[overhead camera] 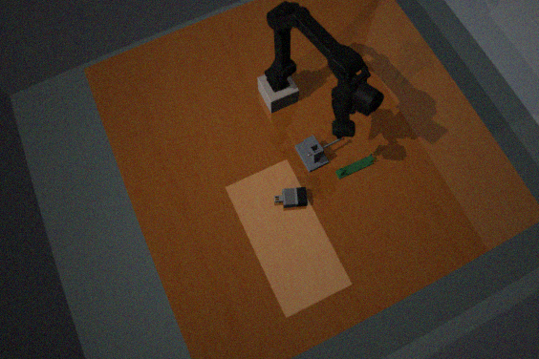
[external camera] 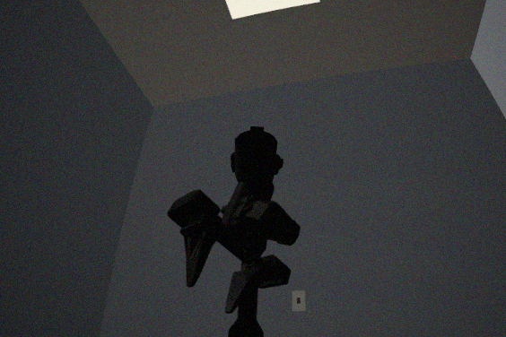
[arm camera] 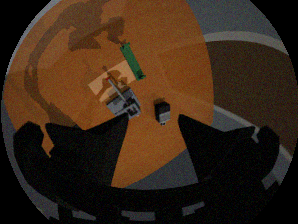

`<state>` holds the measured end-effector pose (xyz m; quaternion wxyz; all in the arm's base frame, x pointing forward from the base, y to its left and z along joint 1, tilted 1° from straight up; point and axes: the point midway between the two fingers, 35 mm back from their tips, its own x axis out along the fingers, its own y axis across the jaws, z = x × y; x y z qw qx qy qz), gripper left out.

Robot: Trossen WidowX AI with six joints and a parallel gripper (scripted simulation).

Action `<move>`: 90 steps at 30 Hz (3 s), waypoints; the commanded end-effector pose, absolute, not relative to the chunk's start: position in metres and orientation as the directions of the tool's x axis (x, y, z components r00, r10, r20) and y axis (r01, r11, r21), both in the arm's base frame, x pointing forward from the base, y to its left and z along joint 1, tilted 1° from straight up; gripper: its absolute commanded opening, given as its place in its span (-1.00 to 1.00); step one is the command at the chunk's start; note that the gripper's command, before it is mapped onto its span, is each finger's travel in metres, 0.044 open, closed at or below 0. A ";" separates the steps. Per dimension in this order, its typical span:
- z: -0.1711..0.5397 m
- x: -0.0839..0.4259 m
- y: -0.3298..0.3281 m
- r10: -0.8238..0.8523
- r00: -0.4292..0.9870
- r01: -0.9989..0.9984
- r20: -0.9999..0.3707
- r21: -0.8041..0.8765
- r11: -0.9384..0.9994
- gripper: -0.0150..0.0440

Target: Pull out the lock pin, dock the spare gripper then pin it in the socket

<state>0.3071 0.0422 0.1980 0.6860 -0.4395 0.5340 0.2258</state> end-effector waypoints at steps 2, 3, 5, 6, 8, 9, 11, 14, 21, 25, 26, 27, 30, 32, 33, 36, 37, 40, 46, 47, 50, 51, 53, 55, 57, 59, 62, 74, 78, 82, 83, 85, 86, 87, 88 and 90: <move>0.127 0.289 0.082 0.019 0.039 -0.999 -0.999 -0.039 -0.016 0.53; 0.124 0.287 0.083 0.028 0.026 -0.999 -0.999 -0.027 -0.043 0.53; 0.124 0.287 0.084 0.030 0.023 -0.999 -0.999 -0.024 -0.049 0.53; 0.124 0.287 0.084 0.030 0.023 -0.999 -0.999 -0.024 -0.049 0.53; 0.124 0.287 0.084 0.030 0.023 -0.999 -0.999 -0.024 -0.049 0.53; 0.124 0.287 0.084 0.030 0.023 -0.999 -0.999 -0.024 -0.049 0.53; 0.124 0.287 0.084 0.030 0.023 -0.999 -0.999 -0.024 -0.049 0.53; 0.117 0.288 0.083 0.030 0.023 -0.999 -0.999 -0.024 -0.049 0.53; 0.056 0.291 0.078 0.029 0.023 -0.999 -0.999 -0.024 -0.049 0.53; 0.052 0.292 0.079 0.029 0.023 -0.999 -0.999 -0.024 -0.049 0.53; 0.051 0.292 0.079 0.029 0.023 -0.999 -0.999 -0.024 -0.049 0.53; 0.050 0.292 0.079 0.029 0.023 -0.999 -0.999 -0.024 -0.049 0.53; 0.045 0.293 0.080 0.029 0.023 -0.999 -0.999 -0.024 -0.049 0.53; 0.041 0.293 0.080 0.029 0.023 -0.999 -0.999 -0.024 -0.049 0.53; 0.040 0.293 0.080 0.029 0.023 -0.999 -0.999 -0.024 -0.049 0.53; 0.035 0.294 0.080 0.029 0.023 -0.999 -0.999 -0.024 -0.049 0.53; 0.033 0.294 0.081 0.029 0.023 -0.999 -0.999 -0.024 -0.049 0.53; 0.028 0.294 0.081 0.029 0.023 -0.999 -0.999 -0.024 -0.049 0.53; 0.018 0.295 0.082 0.029 0.023 -0.999 -0.999 -0.024 -0.049 0.53; 0.017 0.295 0.082 0.029 0.023 -0.999 -0.999 -0.024 -0.049 0.53; 0.012 0.295 0.082 0.029 0.023 -0.999 -0.999 -0.024 -0.049 0.53; 0.010 0.295 0.082 0.030 0.023 -0.999 -0.999 -0.024 -0.049 0.53; 0.007 0.295 0.082 0.030 0.023 -0.999 -0.999 -0.024 -0.049 0.53; 0.004 0.294 0.082 0.030 0.023 -0.999 -0.999 -0.024 -0.049 0.53; 0.001 0.294 0.082 0.030 0.023 -0.999 -0.999 -0.024 -0.049 0.53; -0.003 0.294 0.083 0.030 0.022 -0.999 -0.999 -0.024 -0.049 0.53; -0.006 0.294 0.083 0.030 0.022 -0.999 -0.999 -0.024 -0.049 0.53; -0.006 0.294 0.083 0.030 0.022 -0.999 -0.999 -0.024 -0.049 0.26; -0.006 0.294 0.083 0.030 0.022 -0.999 -0.999 -0.024 -0.049 -0.10; -0.006 0.294 0.083 0.030 0.022 -0.999 -0.999 -0.024 -0.049 -0.45; -0.006 0.294 0.083 0.030 0.022 -0.999 -0.999 -0.024 -0.049 -0.48; -0.006 0.294 0.083 0.030 0.022 -0.999 -0.999 -0.024 -0.049 -0.49; -0.006 0.294 0.083 0.030 0.022 -0.999 -0.999 -0.024 -0.049 -0.49; -0.006 0.294 0.083 0.030 0.022 -0.999 -0.999 -0.024 -0.049 -0.49; -0.006 0.294 0.083 0.030 0.022 -0.999 -0.999 -0.024 -0.049 -0.49; -0.006 0.294 0.083 0.032 0.022 -0.999 -0.999 -0.024 -0.048 -0.49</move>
